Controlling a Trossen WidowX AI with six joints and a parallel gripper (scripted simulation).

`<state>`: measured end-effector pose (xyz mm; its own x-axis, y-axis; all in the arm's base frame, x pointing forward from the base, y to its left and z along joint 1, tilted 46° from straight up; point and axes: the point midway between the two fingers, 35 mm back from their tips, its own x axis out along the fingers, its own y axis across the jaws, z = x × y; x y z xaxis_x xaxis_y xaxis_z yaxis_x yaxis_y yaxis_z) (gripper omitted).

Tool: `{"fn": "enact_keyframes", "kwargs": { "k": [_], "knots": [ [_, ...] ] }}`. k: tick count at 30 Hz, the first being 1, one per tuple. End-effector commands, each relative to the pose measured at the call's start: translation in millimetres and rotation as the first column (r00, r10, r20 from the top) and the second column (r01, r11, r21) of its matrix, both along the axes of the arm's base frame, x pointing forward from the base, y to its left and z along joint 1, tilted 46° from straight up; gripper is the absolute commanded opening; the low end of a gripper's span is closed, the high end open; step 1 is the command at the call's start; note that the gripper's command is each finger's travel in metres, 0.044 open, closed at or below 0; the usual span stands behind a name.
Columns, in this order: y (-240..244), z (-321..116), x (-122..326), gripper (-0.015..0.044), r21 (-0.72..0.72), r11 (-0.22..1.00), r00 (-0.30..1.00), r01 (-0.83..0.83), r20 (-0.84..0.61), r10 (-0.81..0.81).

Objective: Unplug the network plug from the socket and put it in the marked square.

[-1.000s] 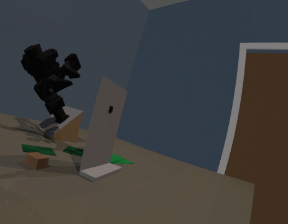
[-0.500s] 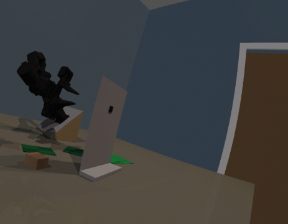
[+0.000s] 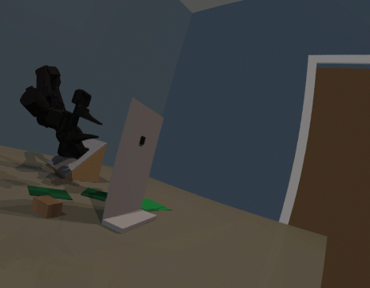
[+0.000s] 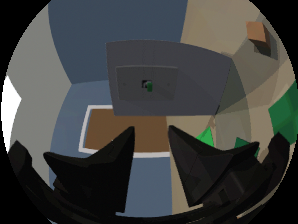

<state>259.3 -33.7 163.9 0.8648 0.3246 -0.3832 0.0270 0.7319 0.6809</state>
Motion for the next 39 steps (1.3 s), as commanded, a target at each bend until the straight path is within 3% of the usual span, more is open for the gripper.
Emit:
{"fn": "enact_keyframes", "kwargs": {
  "k": [1,12,39],
  "knots": [
    [0,-5,13,0.0156,0.009,1.0,1.0,0.003,-0.014,-0.003],
    [9,-14,51,0.0156,0.013,1.0,1.0,0.004,-0.009,-0.004],
    [12,-19,80,0.0156,0.013,1.0,1.0,0.004,-0.009,-0.004]
  ]
}}
